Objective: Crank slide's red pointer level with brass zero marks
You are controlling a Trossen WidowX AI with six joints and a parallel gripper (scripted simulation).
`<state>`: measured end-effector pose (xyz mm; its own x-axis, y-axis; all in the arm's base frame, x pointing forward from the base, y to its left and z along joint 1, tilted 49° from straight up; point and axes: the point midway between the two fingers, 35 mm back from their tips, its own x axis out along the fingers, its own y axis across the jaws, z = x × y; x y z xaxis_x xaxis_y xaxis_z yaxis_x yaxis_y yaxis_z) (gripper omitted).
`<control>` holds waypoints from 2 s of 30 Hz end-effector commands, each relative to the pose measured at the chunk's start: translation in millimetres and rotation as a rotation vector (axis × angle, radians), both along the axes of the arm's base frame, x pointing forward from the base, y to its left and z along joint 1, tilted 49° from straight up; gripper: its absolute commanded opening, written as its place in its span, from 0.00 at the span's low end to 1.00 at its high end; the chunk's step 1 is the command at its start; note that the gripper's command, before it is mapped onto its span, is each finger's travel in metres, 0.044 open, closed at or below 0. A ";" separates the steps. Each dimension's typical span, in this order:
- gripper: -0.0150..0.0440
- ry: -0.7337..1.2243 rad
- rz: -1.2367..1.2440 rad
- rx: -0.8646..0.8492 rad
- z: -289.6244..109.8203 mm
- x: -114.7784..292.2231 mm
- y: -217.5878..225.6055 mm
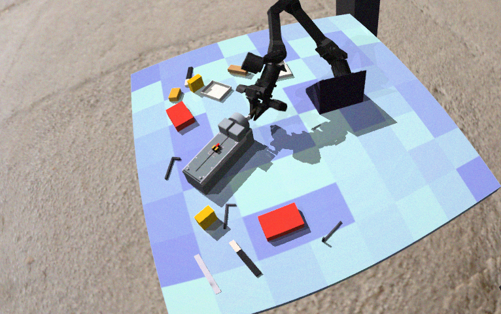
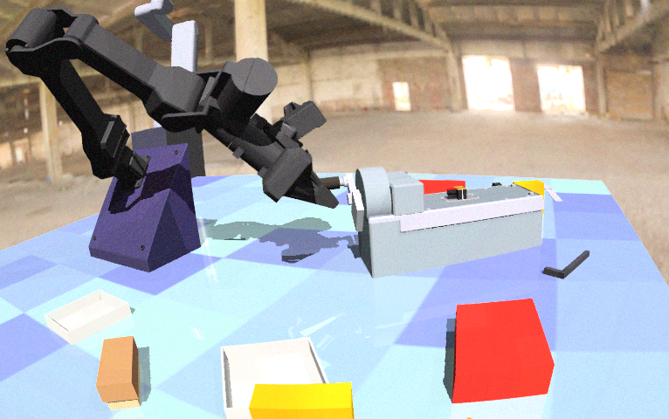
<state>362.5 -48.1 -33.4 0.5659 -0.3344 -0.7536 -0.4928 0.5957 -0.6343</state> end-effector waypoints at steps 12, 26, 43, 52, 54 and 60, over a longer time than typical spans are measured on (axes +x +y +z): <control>0.25 0.000 0.000 0.000 -0.1 0.0 -0.1; 0.74 0.000 0.000 0.000 -0.1 0.0 -0.1; 1.00 0.000 0.000 0.004 30.7 4.0 36.0; 1.00 0.002 0.006 0.010 61.4 9.8 74.5; 1.00 0.001 0.009 0.011 71.7 9.9 86.5; 1.00 -0.016 -0.034 0.000 73.7 21.3 91.3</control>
<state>377.7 42.1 41.2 0.5773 -0.3229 -0.7500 -0.4854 0.6028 -0.6332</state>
